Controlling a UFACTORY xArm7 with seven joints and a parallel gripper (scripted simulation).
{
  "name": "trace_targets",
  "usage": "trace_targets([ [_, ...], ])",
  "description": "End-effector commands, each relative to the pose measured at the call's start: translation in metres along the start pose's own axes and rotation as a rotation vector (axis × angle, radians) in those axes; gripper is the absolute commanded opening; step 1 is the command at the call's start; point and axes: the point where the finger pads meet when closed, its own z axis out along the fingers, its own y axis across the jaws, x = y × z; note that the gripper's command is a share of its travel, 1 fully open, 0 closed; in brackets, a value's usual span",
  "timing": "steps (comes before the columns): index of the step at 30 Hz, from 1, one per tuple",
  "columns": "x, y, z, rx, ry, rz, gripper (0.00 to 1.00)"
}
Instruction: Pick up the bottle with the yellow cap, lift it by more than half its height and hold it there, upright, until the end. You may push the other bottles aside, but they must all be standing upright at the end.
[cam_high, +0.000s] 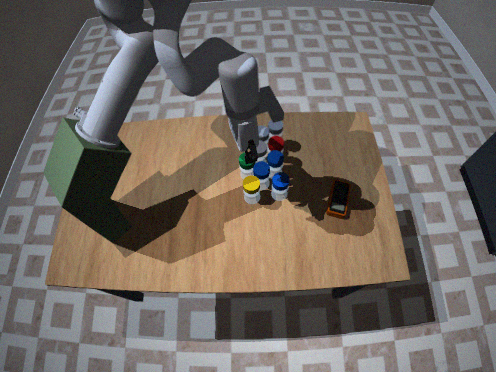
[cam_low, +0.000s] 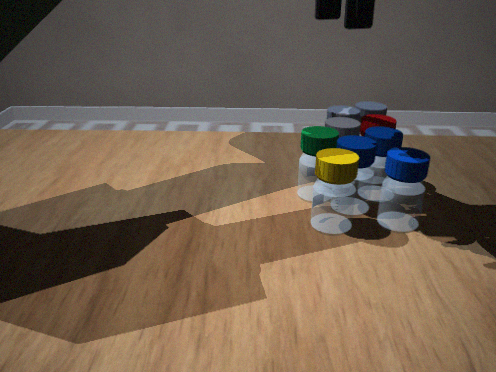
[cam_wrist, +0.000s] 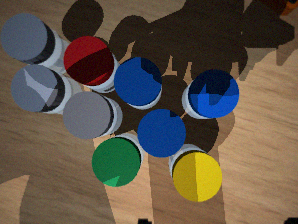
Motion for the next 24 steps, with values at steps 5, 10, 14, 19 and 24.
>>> trace_targets([
  [5,-0.010,0.011,0.005,-0.009,-0.008,-0.119,0.79],
  [10,-0.016,0.016,0.008,-0.013,-0.014,-0.174,0.79],
  [14,-0.018,0.018,0.009,-0.015,-0.017,-0.201,0.79],
  [19,-0.019,0.019,0.010,-0.016,-0.018,-0.213,0.79],
  [24,-0.018,0.018,0.011,-0.016,-0.015,-0.209,0.79],
])
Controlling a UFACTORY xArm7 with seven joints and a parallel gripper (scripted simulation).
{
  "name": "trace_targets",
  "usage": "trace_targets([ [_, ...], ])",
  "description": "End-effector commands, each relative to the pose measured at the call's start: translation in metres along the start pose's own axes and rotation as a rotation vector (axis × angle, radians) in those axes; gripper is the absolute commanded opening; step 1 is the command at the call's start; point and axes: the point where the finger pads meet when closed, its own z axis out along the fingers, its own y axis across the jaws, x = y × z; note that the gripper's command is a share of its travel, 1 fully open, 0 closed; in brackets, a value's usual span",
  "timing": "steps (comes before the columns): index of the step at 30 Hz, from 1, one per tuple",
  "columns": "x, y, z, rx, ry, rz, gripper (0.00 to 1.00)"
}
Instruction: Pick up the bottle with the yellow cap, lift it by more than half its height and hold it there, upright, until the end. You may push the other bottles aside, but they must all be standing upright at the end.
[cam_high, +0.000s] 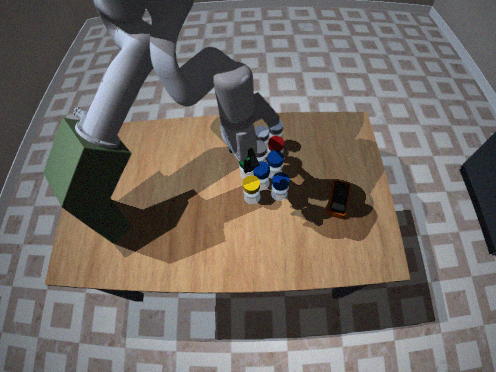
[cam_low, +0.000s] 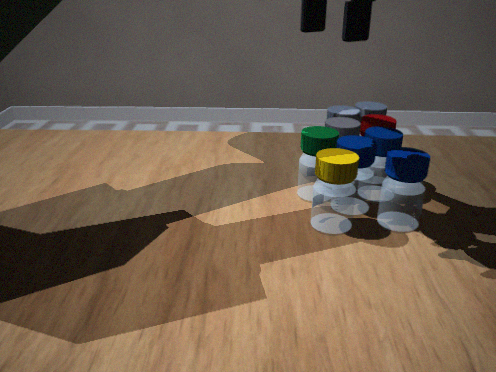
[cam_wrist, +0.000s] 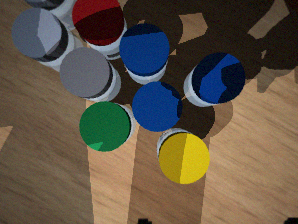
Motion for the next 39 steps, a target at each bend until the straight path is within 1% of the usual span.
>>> trace_targets([
  [1,0.001,0.001,0.001,-0.001,0.003,0.001,0.79],
  [8,0.005,0.002,0.010,0.003,0.014,0.001,0.79],
  [11,0.007,0.003,0.017,0.007,0.022,0.001,0.79],
  [13,0.007,0.003,0.017,0.007,0.022,0.001,0.79],
  [25,0.012,0.004,0.047,0.015,0.037,0.005,0.79],
  [28,0.012,0.004,0.057,0.016,0.038,0.006,0.79],
  [30,0.012,0.004,0.057,0.016,0.038,0.006,0.79],
  [31,0.012,0.004,0.062,0.016,0.037,0.006,0.79],
  [39,0.010,0.003,0.081,0.014,0.030,0.007,0.79],
])
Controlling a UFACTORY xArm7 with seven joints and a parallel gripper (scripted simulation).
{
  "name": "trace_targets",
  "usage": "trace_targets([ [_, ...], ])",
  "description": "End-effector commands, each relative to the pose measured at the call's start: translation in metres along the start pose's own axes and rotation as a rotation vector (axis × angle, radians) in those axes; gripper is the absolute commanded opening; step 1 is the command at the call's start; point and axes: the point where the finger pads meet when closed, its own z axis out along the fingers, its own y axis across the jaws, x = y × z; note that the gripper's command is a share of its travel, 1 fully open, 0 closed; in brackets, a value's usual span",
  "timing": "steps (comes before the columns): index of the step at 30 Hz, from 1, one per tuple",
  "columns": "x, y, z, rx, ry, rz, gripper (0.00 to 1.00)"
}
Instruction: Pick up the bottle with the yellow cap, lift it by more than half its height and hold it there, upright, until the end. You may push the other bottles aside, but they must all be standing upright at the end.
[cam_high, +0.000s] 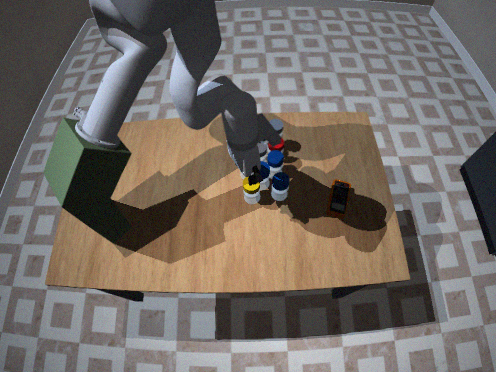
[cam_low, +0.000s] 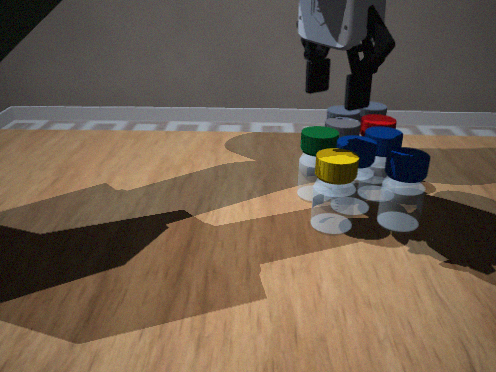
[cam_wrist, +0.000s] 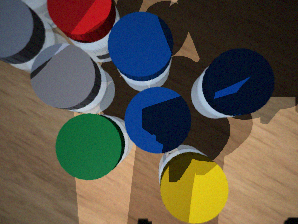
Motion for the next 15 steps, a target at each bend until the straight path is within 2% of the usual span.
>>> trace_targets([
  [1,-0.001,0.001,0.009,-0.004,-0.002,0.000,0.79],
  [15,-0.010,-0.001,0.038,-0.015,-0.028,-0.006,0.79],
])
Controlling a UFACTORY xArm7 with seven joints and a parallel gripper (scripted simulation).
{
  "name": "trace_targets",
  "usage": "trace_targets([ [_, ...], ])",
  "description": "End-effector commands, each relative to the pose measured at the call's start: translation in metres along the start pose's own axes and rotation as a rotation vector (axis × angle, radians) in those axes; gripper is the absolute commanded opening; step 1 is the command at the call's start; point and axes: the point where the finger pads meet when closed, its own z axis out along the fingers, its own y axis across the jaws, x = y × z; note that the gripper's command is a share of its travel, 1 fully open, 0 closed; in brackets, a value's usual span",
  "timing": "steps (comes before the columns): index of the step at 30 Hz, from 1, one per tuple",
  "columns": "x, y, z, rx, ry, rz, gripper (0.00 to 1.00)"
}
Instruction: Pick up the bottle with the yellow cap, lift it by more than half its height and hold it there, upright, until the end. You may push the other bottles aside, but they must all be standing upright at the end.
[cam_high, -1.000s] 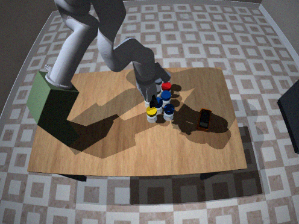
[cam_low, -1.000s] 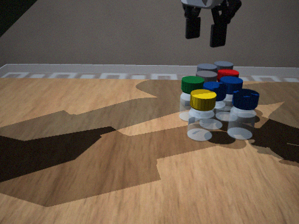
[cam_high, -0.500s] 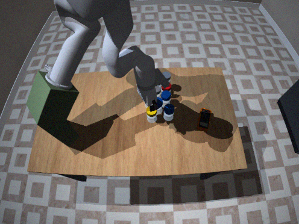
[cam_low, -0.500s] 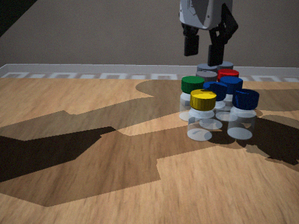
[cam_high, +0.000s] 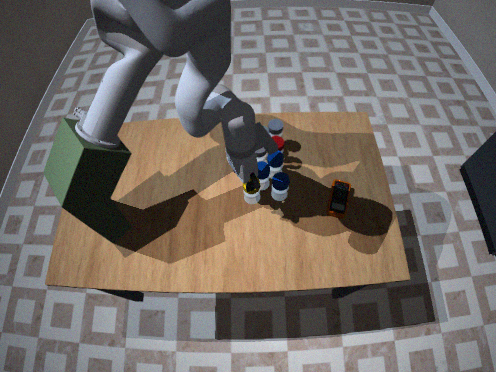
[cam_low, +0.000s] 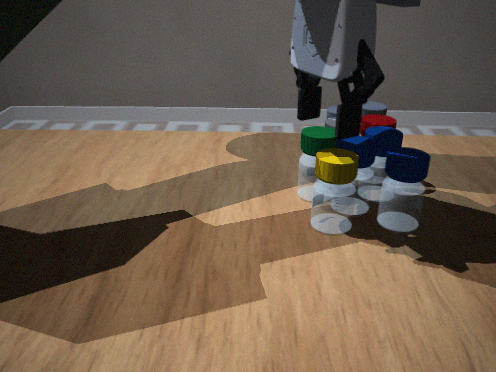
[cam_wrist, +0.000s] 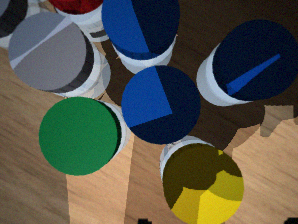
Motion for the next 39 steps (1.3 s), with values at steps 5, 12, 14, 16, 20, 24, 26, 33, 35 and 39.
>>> trace_targets([
  [5,-0.003,0.001,0.008,-0.007,-0.008,-0.003,0.79],
  [12,-0.003,0.001,0.009,-0.007,-0.008,-0.003,0.79],
  [14,-0.003,0.001,0.011,-0.007,-0.008,-0.003,0.79],
  [16,-0.003,0.001,0.012,-0.007,-0.008,-0.003,0.79],
  [20,-0.003,0.001,0.018,-0.007,-0.008,-0.003,0.79],
  [24,-0.003,0.001,0.026,-0.007,-0.008,-0.003,0.79],
  [26,-0.003,0.001,0.031,-0.007,-0.008,-0.003,0.79],
  [33,-0.003,0.001,0.050,-0.007,-0.008,-0.003,0.79],
  [35,-0.003,0.001,0.056,-0.007,-0.008,-0.003,0.79],
  [39,-0.003,0.001,0.066,-0.007,-0.008,-0.003,0.79],
])
